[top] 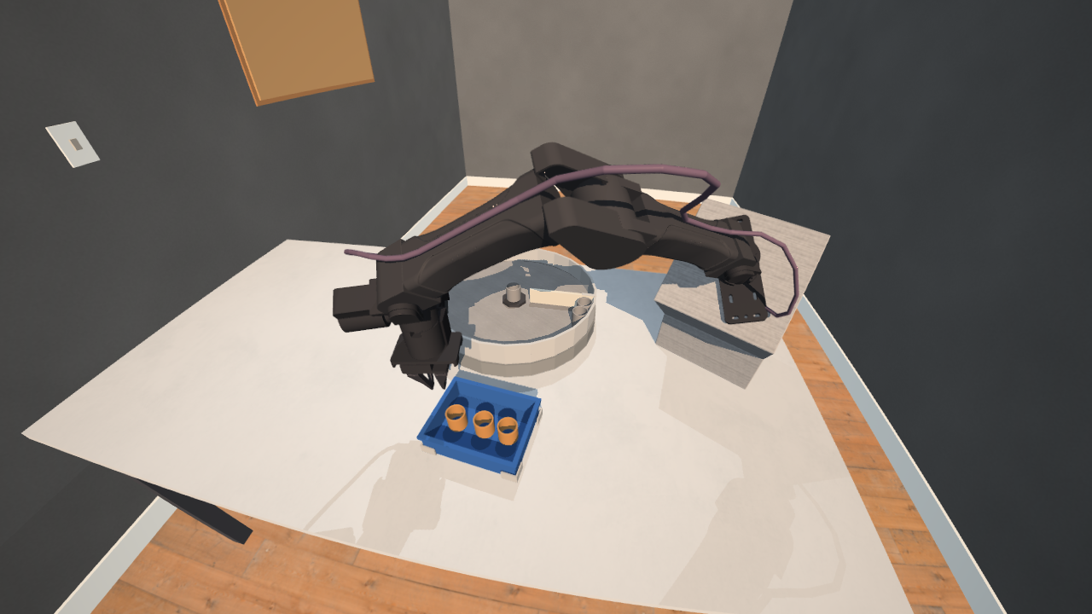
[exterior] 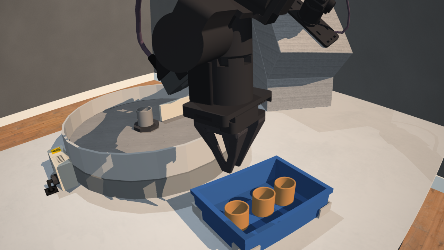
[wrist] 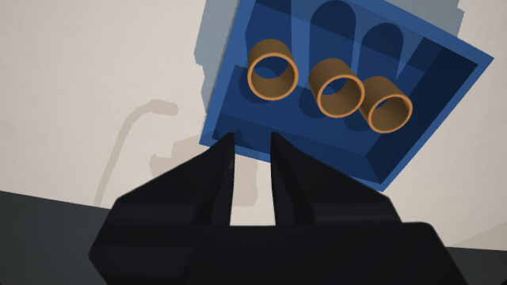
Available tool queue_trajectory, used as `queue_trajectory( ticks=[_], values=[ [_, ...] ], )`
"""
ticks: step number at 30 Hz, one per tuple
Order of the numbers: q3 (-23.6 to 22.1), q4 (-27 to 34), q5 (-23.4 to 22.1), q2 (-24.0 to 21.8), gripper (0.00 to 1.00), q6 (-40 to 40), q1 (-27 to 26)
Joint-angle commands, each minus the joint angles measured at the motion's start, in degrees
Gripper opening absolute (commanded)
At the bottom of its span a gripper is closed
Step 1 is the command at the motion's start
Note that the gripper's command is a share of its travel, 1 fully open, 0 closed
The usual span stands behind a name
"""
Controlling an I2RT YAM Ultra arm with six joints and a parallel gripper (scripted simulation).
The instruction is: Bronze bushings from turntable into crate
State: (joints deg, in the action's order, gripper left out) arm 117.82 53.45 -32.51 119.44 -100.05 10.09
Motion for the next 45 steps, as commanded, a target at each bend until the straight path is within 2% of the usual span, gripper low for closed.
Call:
queue_trajectory(
  ticks=[1,7,9,11,12,16,24,45],
  values=[
    [1.8,1.6,-0.5,-2.1,1.00,0.6,-1.7],
    [4.3,9.8,-2.5,-6.3,1.00,4.0,-5.5],
    [4.3,9.8,-2.5,-6.3,1.00,4.0,-5.5],
    [7.0,14.1,-3.6,-7.1,1.00,5.8,-7.5],
    [7.9,15.5,-4.1,-5.3,1.00,6.3,-8.2],
    [11.0,19.0,-4.7,-4.6,1.00,7.6,-9.2],
    [12.6,20.5,-4.1,-3.8,1.00,8.2,-9.3],
    [12.7,20.7,-4.1,-3.7,1.00,8.2,-9.3]
  ],
)
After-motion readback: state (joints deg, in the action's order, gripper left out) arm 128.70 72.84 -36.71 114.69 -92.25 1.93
